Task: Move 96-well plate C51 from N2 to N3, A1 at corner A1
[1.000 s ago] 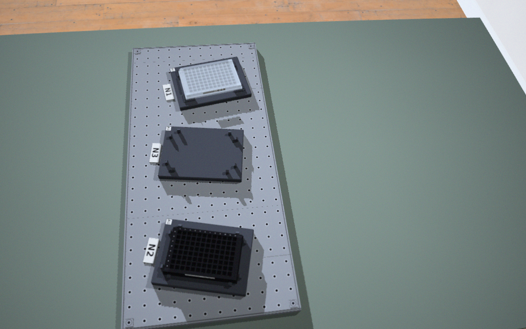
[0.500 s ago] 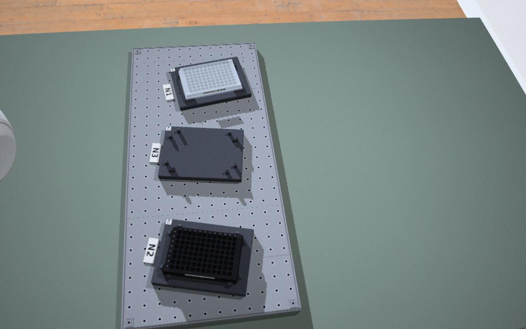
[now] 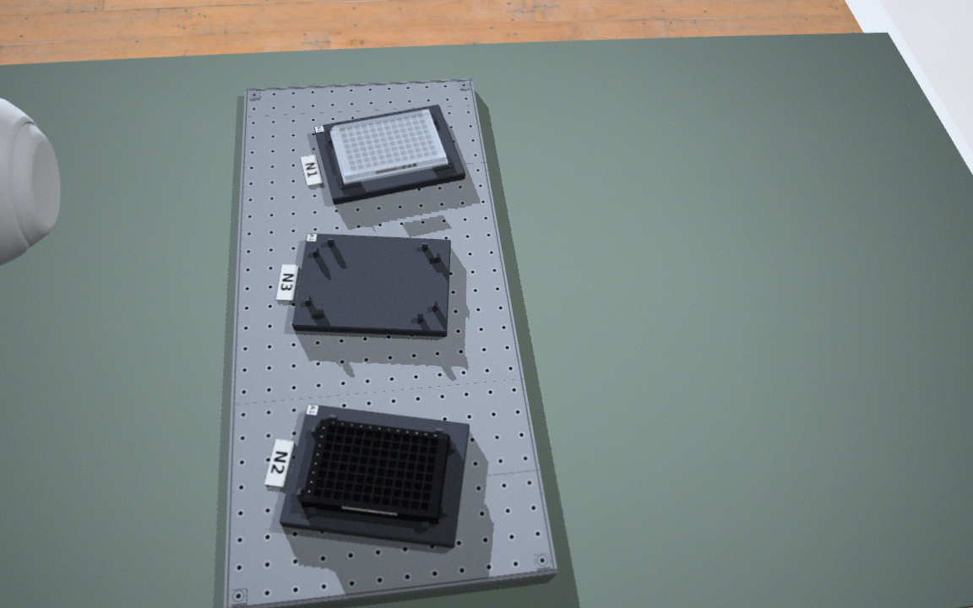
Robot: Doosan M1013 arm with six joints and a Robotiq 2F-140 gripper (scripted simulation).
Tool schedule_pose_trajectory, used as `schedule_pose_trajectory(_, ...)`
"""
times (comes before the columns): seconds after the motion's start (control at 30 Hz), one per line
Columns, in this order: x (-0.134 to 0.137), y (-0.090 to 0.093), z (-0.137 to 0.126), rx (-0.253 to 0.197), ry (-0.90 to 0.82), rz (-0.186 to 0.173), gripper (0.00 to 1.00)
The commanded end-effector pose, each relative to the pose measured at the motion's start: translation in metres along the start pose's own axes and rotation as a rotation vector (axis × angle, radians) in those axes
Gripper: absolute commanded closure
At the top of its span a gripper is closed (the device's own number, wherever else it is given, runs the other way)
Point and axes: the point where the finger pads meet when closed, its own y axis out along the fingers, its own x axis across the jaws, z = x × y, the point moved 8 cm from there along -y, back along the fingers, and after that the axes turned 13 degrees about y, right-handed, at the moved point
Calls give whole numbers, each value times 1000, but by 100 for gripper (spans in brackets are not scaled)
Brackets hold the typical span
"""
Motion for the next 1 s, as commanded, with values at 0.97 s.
schedule_pose_trajectory(0.97, -241, -93, 355, -26, 328, 867, 0)
